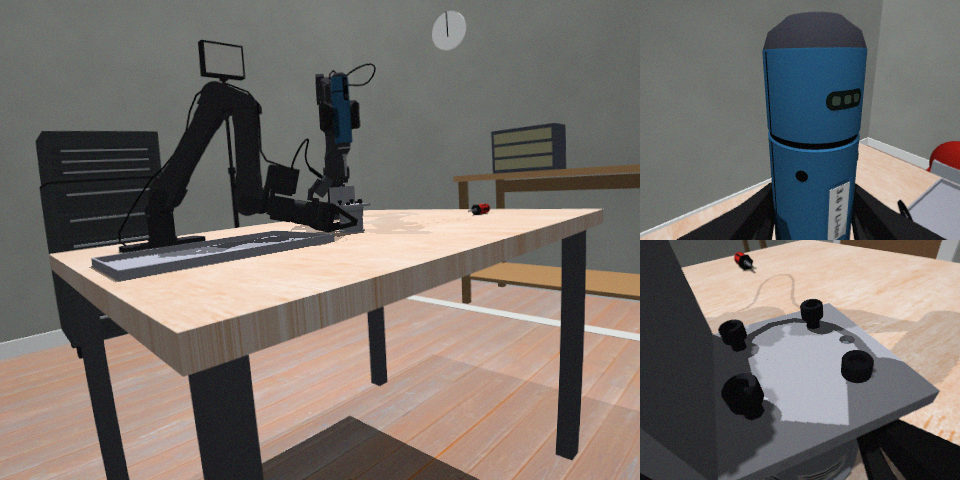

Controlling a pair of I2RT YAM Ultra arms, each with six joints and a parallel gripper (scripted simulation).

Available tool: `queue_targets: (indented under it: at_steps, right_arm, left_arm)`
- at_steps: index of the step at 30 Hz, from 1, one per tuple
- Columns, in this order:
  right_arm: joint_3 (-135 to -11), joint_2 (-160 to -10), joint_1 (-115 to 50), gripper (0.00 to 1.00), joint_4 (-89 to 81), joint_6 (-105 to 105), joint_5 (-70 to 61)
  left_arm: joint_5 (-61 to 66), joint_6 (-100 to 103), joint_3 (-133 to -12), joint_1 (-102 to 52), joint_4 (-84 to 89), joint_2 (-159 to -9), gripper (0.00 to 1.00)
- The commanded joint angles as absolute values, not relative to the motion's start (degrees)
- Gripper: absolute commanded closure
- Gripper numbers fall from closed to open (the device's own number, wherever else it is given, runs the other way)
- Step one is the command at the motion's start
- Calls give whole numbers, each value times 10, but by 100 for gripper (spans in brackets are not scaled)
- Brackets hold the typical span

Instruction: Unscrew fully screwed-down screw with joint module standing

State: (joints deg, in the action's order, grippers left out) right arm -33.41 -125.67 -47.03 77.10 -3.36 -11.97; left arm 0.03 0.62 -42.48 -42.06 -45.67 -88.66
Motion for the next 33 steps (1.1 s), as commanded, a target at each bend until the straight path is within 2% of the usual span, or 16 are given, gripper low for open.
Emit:
queue_targets:
  at_steps: [1, 33]
  right_arm:
    - [-338, -1254, -471, 41, 765, -31, -117]
    - [-338, -1254, -471, 41, 765, -31, -117]
  left_arm:
    - [5, 9, -428, -416, -514, -880, 58]
    - [0, 9, -406, -419, -565, -912, 58]
